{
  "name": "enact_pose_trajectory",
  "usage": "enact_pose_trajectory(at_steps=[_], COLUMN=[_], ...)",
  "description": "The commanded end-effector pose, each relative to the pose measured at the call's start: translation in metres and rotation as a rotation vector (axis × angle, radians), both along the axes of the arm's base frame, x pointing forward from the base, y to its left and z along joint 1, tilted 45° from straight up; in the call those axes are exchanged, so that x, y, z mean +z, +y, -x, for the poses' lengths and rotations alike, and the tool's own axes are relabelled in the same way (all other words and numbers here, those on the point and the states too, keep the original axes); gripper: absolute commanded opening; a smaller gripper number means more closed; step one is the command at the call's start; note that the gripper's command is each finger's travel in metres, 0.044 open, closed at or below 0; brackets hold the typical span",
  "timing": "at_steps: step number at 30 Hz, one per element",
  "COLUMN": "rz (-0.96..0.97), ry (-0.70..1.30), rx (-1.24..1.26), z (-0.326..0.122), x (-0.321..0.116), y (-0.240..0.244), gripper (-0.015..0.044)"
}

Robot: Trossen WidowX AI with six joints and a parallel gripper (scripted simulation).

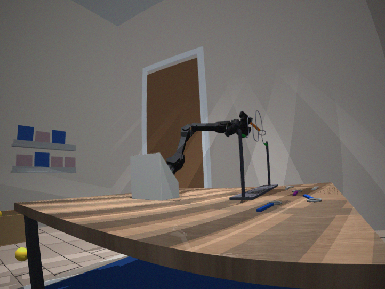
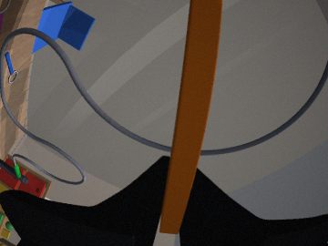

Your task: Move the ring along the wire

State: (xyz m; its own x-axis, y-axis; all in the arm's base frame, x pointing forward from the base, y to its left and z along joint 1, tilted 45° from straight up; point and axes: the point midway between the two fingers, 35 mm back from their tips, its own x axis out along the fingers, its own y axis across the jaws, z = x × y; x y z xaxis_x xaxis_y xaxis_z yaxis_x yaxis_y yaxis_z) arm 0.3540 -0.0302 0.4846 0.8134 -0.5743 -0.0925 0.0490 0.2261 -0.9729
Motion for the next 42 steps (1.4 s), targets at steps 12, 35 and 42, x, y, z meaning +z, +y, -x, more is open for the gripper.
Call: enact_pose_trajectory(at_steps=[12,35,42], rz=[-0.113,-0.388,-0.475], ry=[-0.027,-0.073,-0.087], rx=[0.004,0.012,0.015], z=[0.000,-0.001,-0.002], x=[0.004,-0.006,-0.009], y=[0.000,0.005,0.007], gripper=[-0.0150,-0.0150,-0.0150])
